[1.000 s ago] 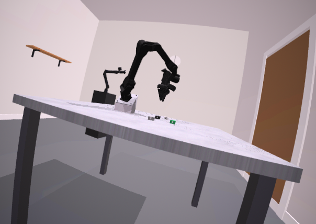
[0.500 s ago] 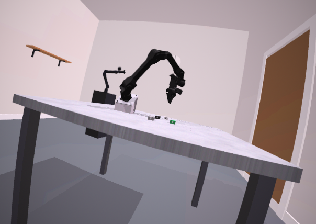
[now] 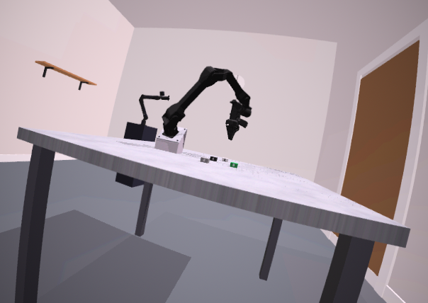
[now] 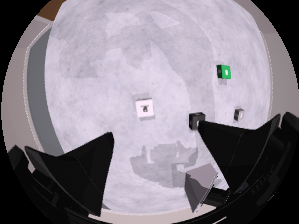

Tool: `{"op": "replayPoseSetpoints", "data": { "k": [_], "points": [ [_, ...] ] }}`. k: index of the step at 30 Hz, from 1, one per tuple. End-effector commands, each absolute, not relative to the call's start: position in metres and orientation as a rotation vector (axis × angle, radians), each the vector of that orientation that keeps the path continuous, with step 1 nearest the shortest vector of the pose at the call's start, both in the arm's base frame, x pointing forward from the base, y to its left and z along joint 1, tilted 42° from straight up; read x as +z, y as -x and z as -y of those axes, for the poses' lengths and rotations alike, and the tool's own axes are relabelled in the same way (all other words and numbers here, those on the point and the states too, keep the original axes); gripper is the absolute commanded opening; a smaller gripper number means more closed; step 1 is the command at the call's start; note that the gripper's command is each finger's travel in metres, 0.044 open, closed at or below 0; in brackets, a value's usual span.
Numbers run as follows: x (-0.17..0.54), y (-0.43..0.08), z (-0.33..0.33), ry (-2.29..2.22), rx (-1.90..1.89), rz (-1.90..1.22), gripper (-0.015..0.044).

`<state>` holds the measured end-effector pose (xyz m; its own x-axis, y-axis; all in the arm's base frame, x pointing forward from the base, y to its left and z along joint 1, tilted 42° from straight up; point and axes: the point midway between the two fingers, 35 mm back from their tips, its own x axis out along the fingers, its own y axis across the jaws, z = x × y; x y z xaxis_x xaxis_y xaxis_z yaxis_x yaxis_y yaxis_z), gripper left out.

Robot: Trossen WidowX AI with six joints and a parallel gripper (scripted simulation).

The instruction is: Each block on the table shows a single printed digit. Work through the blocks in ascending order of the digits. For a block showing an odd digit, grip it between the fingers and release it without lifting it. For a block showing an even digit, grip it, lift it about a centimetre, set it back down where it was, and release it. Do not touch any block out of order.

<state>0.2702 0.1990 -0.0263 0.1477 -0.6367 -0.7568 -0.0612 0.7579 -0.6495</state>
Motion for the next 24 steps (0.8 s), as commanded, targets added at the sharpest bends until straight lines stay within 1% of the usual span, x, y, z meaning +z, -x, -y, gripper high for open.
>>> {"op": "replayPoseSetpoints", "data": {
  "k": [1, 3, 5, 11, 24],
  "points": [
    [-0.024, -0.272, -0.197, 0.622, -0.459, -1.382, 0.04],
    [-0.004, -0.288, -0.18, 0.619, -0.453, -1.384, 0.04],
    [0.027, -0.309, -0.149, 0.618, -0.449, -1.384, 0.04],
    [0.093, -0.334, -0.072, 0.628, -0.466, -1.378, 0.04],
    [0.095, -0.334, -0.069, 0.629, -0.467, -1.378, 0.04]
  ]
}}
